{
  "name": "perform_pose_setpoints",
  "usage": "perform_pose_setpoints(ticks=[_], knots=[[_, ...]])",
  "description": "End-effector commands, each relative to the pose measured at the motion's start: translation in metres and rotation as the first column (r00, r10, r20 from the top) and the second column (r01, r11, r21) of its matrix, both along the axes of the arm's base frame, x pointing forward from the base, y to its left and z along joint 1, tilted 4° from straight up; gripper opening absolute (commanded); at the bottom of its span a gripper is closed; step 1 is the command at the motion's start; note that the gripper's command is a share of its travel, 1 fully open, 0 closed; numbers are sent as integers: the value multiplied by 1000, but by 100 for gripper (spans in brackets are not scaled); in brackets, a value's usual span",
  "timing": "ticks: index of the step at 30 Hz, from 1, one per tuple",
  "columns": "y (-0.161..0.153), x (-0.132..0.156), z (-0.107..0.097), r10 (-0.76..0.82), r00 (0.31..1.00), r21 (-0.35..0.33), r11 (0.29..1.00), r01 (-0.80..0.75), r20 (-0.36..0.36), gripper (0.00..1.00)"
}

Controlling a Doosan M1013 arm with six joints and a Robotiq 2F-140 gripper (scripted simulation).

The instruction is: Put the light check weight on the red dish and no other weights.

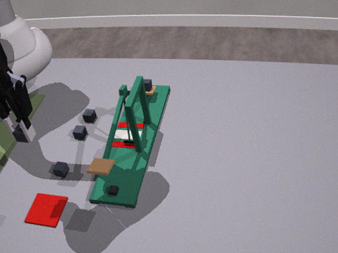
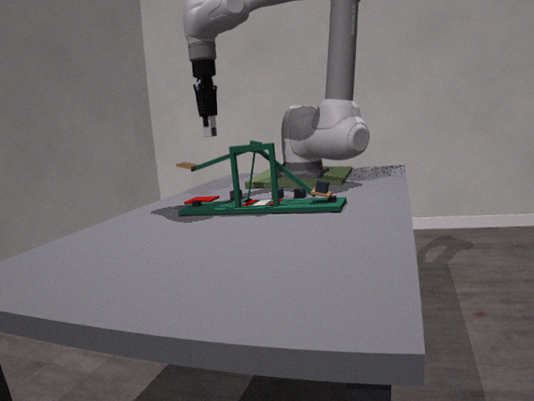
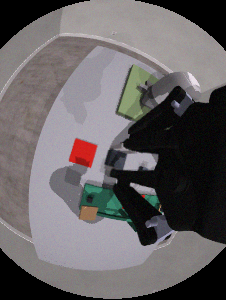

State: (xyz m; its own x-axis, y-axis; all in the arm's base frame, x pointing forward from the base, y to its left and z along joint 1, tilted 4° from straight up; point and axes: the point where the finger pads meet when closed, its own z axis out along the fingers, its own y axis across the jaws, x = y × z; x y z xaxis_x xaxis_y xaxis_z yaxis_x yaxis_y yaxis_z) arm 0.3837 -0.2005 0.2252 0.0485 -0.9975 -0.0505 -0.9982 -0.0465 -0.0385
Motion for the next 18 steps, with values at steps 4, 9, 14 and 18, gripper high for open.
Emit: perform_pose_setpoints(ticks=[4, 9, 14, 18], knots=[[-6, 34, 7, 0, 1000, 1, 1000, 0, 0, 24], [-5, 100, 10, 0, 1000, 1, 1000, 0, 0, 24], [2, 156, 9, 0, 1000, 1, 1000, 0, 0, 24], [5, 169, 8, 0, 1000, 2, 1000, 0, 0, 24]])
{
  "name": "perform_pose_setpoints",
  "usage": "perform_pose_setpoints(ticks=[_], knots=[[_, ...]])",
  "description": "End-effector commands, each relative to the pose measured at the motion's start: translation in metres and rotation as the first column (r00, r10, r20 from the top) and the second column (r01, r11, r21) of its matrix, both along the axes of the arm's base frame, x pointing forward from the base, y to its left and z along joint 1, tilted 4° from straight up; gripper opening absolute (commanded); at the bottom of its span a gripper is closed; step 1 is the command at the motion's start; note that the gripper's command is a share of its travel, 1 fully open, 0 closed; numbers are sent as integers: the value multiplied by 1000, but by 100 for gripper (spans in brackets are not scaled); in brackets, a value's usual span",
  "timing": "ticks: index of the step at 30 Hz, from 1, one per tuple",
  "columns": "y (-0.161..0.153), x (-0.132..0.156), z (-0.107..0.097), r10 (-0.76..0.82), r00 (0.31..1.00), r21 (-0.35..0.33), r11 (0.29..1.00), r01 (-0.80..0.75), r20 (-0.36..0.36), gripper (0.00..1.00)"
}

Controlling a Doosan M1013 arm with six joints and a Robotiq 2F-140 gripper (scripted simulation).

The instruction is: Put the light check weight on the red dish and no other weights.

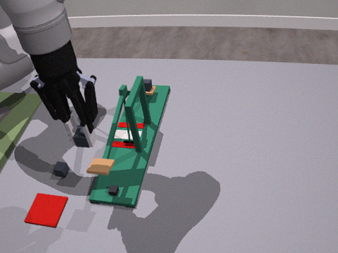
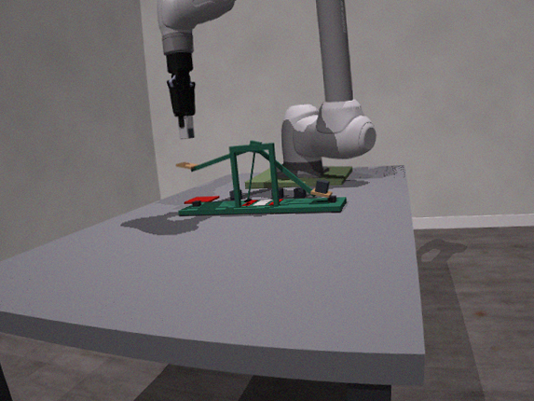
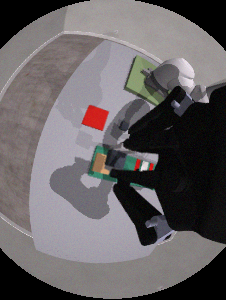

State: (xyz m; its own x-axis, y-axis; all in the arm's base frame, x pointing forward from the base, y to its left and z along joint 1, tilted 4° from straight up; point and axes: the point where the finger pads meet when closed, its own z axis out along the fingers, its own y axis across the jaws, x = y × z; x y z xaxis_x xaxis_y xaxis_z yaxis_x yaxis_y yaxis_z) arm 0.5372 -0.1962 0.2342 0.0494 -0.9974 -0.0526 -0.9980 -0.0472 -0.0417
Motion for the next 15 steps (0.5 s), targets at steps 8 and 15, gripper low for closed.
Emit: perform_pose_setpoints(ticks=[8, 15], knots=[[1, 15, -1, -1, 1000, -1, 1000, 1, -3, 24], [1, 15, -3, -1, 1000, -1, 1000, 1, -3, 24]])
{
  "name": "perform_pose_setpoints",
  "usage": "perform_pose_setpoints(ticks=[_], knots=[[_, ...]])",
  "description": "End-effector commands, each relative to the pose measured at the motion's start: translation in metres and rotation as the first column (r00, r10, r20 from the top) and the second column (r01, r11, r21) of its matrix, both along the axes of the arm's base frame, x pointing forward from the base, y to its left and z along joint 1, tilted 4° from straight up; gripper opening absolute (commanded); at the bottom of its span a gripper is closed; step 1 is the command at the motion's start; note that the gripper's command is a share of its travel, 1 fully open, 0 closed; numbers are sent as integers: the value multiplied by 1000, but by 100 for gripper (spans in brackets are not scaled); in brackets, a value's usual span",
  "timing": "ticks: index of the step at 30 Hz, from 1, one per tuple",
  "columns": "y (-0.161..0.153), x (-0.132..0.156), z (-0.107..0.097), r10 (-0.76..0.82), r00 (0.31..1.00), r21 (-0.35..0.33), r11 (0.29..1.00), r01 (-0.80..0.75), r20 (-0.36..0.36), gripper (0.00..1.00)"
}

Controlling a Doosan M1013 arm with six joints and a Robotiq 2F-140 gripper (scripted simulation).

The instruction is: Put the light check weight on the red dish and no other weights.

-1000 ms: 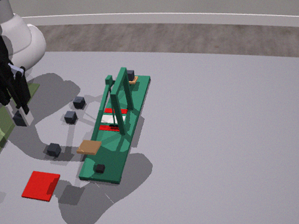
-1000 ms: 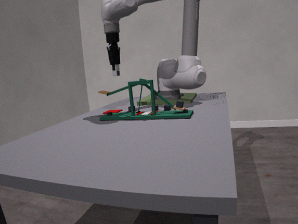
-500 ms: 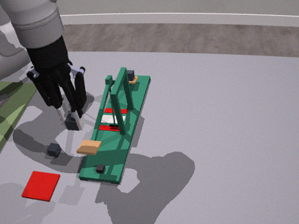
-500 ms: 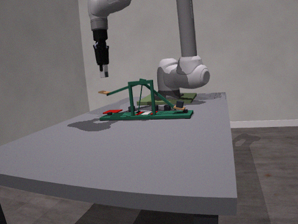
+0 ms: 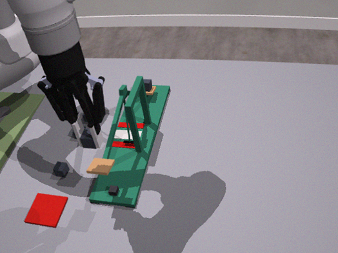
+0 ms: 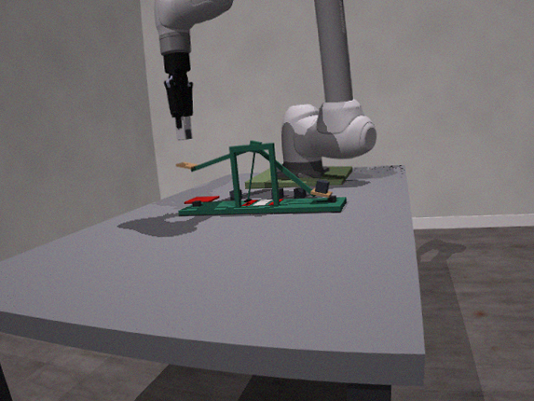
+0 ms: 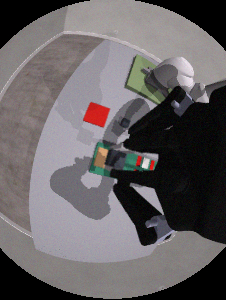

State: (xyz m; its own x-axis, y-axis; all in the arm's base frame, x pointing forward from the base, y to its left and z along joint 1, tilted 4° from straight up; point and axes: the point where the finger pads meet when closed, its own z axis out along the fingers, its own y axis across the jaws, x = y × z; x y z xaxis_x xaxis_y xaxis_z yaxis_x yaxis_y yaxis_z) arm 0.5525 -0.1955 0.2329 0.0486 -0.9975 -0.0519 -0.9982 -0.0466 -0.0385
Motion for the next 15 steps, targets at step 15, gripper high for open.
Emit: perform_pose_setpoints(ticks=[15], knots=[[2, 2, -35, 0, 1000, 0, 1000, 0, 0, 24]])
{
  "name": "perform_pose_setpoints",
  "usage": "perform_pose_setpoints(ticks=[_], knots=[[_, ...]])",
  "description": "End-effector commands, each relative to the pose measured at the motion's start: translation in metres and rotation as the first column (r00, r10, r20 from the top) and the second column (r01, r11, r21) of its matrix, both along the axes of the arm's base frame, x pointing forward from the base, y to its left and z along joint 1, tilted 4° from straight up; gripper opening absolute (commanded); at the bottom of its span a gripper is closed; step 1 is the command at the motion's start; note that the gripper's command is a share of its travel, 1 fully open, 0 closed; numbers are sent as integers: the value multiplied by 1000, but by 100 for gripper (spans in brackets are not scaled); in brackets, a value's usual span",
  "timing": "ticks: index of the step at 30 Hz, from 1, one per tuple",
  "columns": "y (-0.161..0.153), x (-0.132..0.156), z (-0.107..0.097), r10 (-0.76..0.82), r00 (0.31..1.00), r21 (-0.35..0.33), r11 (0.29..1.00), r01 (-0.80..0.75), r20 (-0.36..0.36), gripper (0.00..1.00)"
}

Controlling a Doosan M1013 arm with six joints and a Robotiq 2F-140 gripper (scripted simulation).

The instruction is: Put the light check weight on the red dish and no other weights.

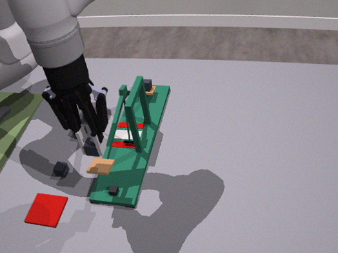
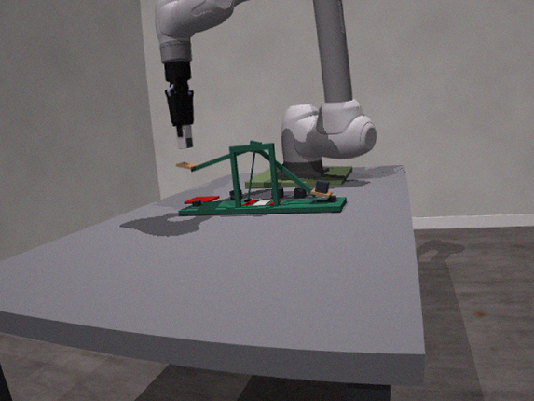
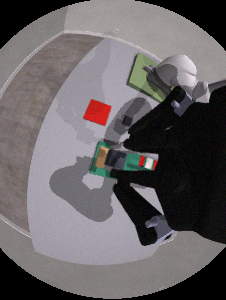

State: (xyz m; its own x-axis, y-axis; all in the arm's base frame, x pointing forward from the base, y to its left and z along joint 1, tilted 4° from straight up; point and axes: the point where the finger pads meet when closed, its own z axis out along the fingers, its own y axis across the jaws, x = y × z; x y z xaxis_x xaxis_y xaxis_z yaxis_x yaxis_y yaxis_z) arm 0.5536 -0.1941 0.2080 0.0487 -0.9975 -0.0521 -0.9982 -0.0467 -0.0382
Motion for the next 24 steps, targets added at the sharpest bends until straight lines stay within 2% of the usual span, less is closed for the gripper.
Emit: perform_pose_setpoints(ticks=[1, 5, 13, 24], knots=[[1, 1, -14, 0, 1000, 0, 1000, 0, 0, 24], [1, 1, -26, 0, 1000, 0, 1000, 0, 0, 24], [2, 2, -37, 0, 1000, 0, 1000, 0, 0, 24], [2, 2, -40, 0, 1000, 0, 1000, 0, 0, 24]])
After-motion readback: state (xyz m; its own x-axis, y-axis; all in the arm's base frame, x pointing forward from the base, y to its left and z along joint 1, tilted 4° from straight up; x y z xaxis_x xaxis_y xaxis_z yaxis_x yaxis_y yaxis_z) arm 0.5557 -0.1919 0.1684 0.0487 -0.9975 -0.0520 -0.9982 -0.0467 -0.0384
